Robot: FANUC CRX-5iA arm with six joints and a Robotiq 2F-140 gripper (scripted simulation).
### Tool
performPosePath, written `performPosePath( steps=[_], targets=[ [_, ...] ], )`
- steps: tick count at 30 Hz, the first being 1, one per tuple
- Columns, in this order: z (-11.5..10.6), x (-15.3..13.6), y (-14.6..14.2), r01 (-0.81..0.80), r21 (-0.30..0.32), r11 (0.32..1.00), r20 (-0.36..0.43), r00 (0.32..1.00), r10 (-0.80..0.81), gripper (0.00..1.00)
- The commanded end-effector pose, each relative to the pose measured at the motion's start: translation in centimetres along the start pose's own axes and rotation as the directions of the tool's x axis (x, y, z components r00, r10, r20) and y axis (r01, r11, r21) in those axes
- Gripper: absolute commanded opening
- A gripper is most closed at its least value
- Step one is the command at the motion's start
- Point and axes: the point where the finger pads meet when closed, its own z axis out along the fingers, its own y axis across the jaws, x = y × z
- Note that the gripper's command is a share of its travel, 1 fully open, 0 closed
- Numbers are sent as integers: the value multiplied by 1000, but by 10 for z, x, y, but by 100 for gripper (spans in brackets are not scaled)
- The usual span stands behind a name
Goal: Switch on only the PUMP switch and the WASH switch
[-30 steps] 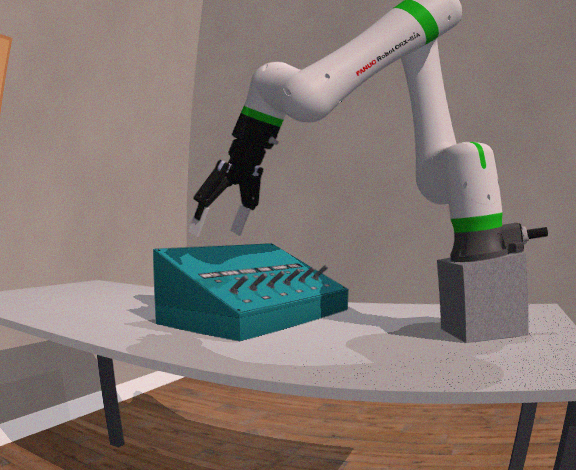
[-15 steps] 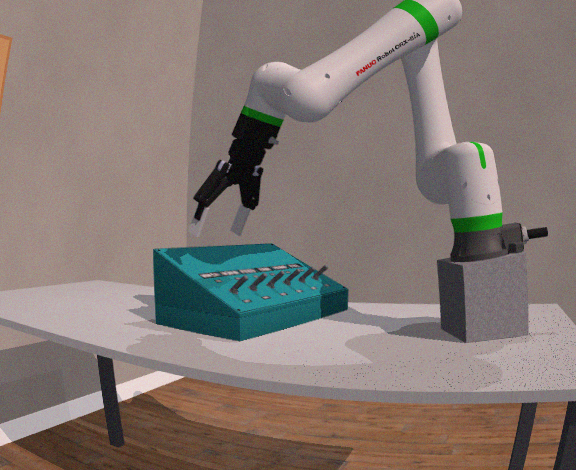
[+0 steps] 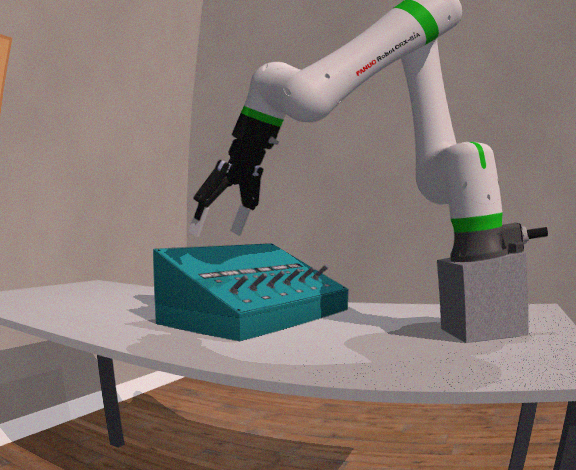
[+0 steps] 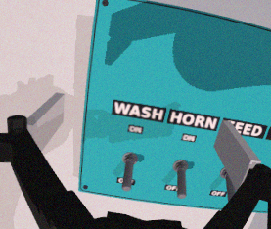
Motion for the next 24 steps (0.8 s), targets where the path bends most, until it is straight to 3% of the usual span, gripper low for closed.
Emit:
performPosePath(
  steps=[1,11,24],
  targets=[
    [0,0,0,0,0,1000,0,1000,0,100],
    [0,0,6,0,0,1000,0,1000,0,100],
    [0,0,45,0,0,1000,0,1000,0,100]
  ],
)
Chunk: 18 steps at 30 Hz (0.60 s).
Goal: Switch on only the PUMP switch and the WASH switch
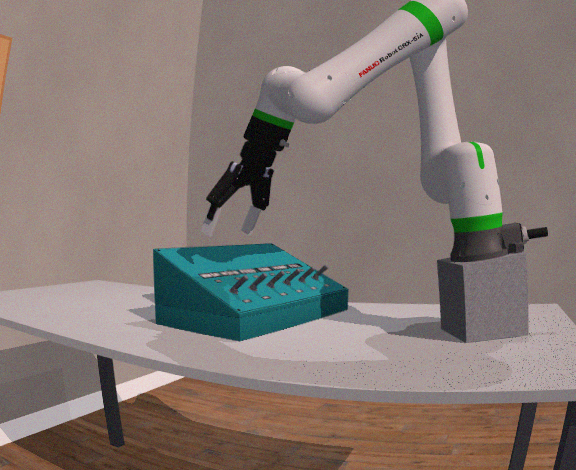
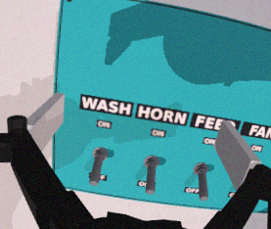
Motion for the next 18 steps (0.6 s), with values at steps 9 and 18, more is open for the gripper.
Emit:
performPosePath(
  steps=[9,18],
  targets=[
    [0,0,25,0,1,1000,0,1000,0,100],
    [0,0,30,0,1,1000,0,1000,0,100]
  ],
)
